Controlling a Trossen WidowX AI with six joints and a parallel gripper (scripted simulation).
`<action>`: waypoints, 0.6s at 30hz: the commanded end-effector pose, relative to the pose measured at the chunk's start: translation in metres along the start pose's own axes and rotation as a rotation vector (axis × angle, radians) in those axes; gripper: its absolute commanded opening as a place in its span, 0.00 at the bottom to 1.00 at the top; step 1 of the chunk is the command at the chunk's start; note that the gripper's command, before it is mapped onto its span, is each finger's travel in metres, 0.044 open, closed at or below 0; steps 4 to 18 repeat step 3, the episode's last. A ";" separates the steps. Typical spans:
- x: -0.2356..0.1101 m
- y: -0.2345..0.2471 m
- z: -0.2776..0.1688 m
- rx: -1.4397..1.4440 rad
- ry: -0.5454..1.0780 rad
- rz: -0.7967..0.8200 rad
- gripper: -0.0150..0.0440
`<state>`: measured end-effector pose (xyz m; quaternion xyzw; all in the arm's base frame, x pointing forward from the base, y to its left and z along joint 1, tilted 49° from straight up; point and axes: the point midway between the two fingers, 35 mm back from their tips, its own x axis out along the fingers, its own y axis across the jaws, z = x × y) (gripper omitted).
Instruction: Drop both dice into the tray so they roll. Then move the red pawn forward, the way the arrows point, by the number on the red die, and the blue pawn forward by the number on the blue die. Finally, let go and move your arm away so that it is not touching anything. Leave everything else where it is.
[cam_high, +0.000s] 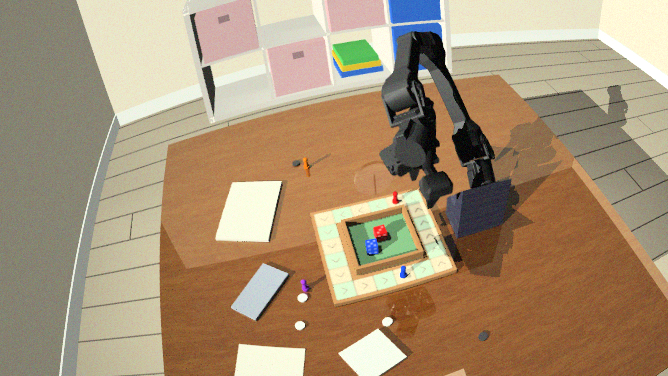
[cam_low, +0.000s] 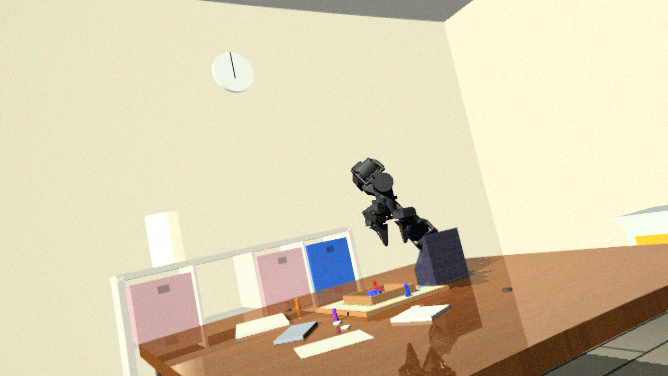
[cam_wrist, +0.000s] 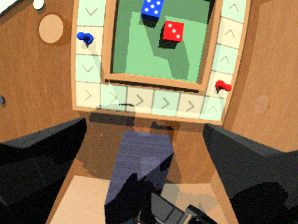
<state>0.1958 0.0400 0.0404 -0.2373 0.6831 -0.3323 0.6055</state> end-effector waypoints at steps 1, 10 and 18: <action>0.001 0.001 0.001 -0.013 0.004 -0.008 1.00; 0.001 0.001 0.001 -0.013 0.004 -0.008 1.00; 0.001 0.001 0.001 -0.013 0.004 -0.008 1.00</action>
